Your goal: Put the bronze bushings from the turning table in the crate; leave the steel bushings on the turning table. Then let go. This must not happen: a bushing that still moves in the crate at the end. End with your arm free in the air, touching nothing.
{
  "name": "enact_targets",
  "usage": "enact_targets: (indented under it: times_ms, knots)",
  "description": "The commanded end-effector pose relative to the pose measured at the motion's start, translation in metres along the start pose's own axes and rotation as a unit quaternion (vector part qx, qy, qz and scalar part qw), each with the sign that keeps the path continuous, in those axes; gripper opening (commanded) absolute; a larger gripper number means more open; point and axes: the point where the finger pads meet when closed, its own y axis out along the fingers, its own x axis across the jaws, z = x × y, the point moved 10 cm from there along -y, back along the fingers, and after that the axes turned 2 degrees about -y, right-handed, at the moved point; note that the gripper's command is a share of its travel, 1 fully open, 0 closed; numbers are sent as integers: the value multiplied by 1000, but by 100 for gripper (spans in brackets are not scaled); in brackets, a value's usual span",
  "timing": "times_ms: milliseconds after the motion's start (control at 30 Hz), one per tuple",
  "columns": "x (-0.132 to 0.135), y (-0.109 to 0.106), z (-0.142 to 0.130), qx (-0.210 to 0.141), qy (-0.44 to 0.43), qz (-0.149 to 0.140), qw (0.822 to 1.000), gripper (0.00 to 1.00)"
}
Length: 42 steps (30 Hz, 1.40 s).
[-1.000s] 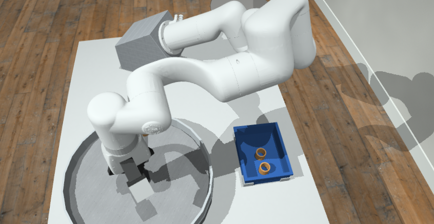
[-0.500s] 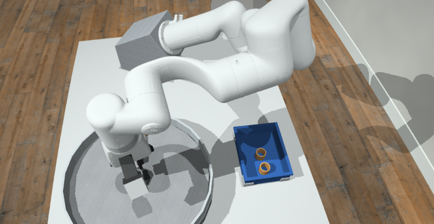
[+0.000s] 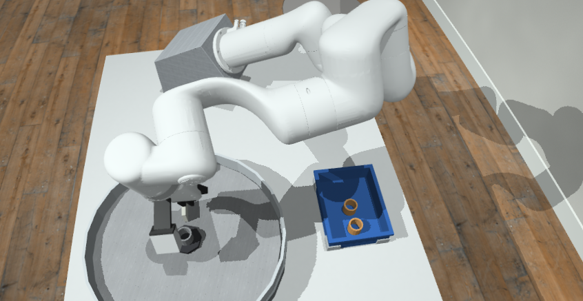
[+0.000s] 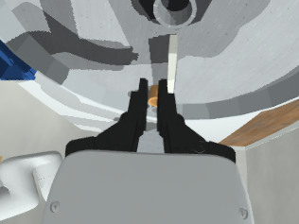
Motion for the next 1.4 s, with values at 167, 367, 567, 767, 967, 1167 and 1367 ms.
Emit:
enact_targets:
  times_ms: [167, 367, 567, 767, 967, 1167, 1367]
  knots:
    - [9, 8, -20, -65, 119, 48, 990, 10]
    - [15, 16, -34, -104, 192, 76, 973, 10]
    - [19, 22, -44, -130, 240, 95, 957, 10]
    - [25, 30, -59, -165, 303, 119, 931, 10]
    - [26, 31, -61, -171, 314, 123, 926, 10]
    - [26, 31, -61, -171, 314, 123, 926, 10]
    - [26, 31, -61, -171, 314, 123, 926, 10]
